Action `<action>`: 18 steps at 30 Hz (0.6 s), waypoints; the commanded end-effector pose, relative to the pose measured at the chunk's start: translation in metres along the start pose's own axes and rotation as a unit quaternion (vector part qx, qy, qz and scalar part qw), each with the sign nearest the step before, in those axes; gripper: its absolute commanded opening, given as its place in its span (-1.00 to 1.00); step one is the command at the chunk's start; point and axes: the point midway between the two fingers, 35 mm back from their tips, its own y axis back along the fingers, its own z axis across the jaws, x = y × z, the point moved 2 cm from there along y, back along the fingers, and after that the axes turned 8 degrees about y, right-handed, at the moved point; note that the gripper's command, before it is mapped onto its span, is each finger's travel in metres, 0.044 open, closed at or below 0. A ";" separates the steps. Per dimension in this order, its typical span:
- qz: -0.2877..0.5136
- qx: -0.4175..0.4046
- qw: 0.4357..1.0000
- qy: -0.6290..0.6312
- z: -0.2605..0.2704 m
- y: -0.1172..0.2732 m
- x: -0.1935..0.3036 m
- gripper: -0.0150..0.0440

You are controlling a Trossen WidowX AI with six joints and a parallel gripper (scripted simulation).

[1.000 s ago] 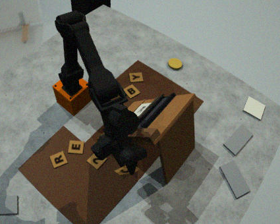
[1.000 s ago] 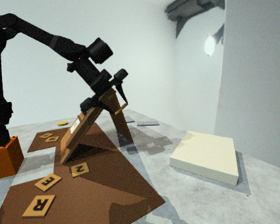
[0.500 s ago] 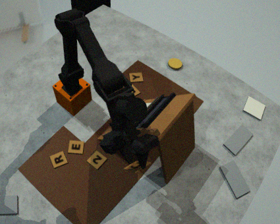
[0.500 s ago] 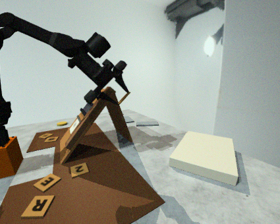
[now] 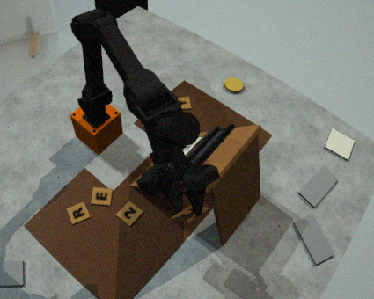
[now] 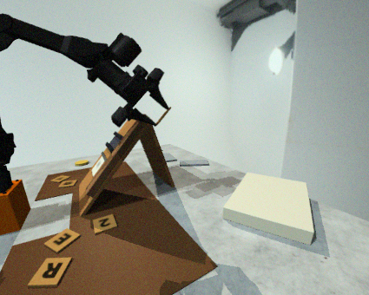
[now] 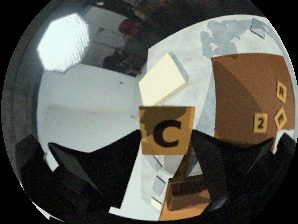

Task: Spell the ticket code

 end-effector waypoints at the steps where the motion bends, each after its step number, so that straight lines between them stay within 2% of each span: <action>1: -0.010 -0.029 0.999 0.029 0.013 0.016 0.001 -0.49; 9: -0.034 -0.075 0.994 0.070 0.029 0.044 0.009 -0.49; 18: -0.002 -0.112 0.986 0.121 0.050 0.057 0.057 -0.49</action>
